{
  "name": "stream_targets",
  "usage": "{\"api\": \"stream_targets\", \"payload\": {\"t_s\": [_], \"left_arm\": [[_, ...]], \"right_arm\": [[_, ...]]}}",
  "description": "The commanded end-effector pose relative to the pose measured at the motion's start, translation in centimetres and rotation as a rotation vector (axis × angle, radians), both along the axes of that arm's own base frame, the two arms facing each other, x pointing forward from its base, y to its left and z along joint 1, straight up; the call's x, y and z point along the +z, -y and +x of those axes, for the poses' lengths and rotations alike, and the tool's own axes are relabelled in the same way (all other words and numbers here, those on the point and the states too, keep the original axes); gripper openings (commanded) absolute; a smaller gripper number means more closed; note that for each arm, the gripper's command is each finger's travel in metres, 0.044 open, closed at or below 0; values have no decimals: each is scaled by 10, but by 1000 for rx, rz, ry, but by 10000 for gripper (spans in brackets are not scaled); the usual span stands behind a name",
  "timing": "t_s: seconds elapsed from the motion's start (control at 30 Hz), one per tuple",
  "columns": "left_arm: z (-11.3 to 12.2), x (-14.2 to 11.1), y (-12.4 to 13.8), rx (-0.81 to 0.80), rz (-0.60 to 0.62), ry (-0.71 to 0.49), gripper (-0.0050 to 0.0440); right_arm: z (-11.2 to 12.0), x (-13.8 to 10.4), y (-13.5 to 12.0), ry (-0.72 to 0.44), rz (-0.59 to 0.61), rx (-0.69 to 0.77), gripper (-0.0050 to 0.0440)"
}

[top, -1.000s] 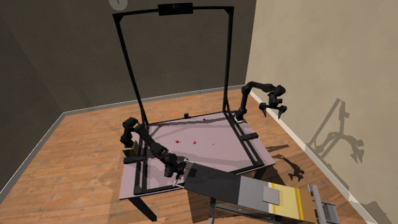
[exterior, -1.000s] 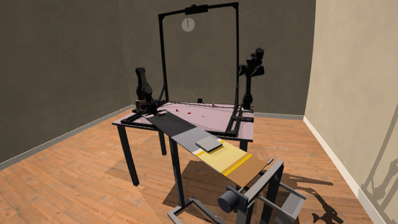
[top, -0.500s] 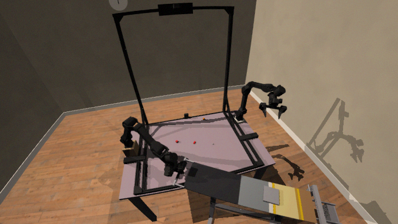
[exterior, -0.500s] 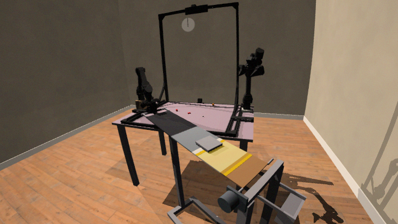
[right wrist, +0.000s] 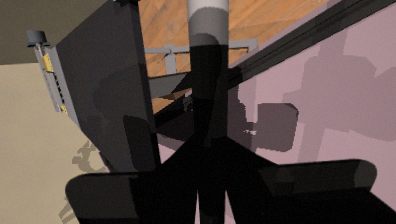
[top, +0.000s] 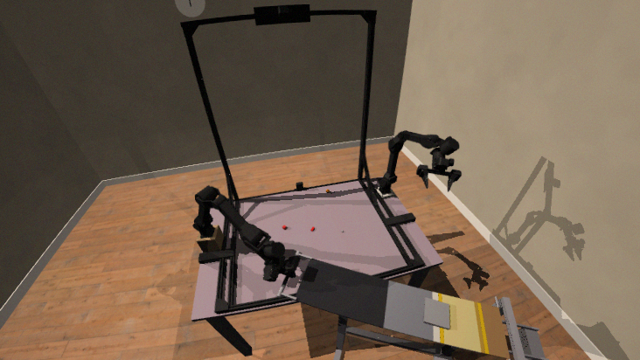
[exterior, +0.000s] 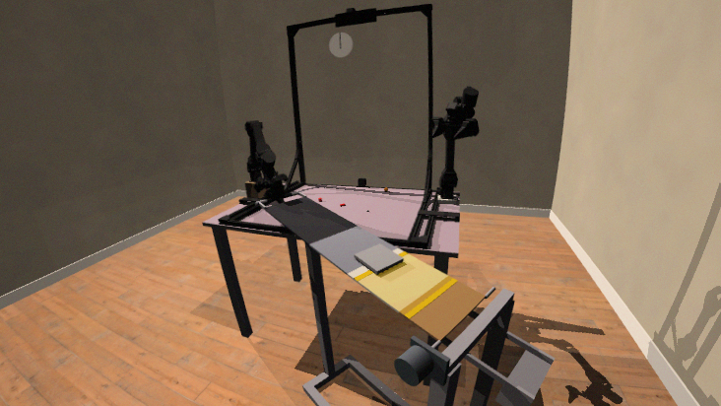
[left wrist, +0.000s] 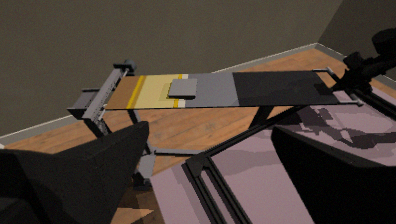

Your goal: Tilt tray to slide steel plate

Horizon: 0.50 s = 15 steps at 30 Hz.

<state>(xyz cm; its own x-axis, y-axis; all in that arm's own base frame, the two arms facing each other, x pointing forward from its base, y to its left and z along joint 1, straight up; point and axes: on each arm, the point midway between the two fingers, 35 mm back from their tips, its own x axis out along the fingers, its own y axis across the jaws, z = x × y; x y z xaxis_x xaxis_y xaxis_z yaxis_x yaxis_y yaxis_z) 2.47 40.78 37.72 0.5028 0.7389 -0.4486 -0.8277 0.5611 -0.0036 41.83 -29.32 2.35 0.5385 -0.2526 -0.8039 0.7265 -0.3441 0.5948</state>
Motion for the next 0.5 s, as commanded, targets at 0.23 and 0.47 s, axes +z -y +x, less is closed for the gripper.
{"api": "stream_targets", "payload": {"t_s": [0.23, 0.47], "left_arm": [[0, 0, 0, -2, 3, -2, 440], [0, 0, 0, -2, 3, -2, 440]], "right_arm": [[5, 29, 3, 46, -24, -1, 0], [5, 32, 3, 50, -26, -1, 0]]}}
